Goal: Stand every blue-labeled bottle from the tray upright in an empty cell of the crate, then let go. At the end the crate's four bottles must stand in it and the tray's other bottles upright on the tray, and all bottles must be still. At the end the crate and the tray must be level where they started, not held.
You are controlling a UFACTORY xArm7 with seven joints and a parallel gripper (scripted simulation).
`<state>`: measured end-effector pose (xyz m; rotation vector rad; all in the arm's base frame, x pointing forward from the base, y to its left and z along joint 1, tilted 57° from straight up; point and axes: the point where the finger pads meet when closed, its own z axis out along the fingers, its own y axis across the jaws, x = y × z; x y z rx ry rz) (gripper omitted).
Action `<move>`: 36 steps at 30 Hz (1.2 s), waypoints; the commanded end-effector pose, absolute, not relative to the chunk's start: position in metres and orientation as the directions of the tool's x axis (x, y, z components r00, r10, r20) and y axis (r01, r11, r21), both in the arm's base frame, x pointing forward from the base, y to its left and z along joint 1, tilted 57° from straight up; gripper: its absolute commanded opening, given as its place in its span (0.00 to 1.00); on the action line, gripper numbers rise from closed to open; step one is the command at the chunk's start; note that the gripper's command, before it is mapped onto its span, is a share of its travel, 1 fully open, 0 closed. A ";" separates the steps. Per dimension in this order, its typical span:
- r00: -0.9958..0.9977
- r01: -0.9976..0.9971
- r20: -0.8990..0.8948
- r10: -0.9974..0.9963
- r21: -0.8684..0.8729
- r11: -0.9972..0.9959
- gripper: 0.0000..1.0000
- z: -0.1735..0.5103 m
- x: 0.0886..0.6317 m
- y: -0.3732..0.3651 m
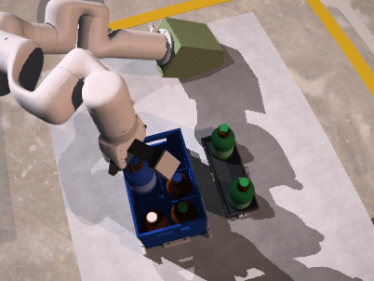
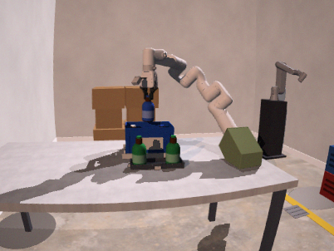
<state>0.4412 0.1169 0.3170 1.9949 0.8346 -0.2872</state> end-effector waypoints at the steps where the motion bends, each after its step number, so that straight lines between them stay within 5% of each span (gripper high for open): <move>1: 0.741 0.659 -0.501 0.447 0.670 -0.341 0.00 0.318 0.441 0.119; 36: 0.741 0.659 -0.501 0.447 0.670 -0.341 0.00 0.312 0.443 0.111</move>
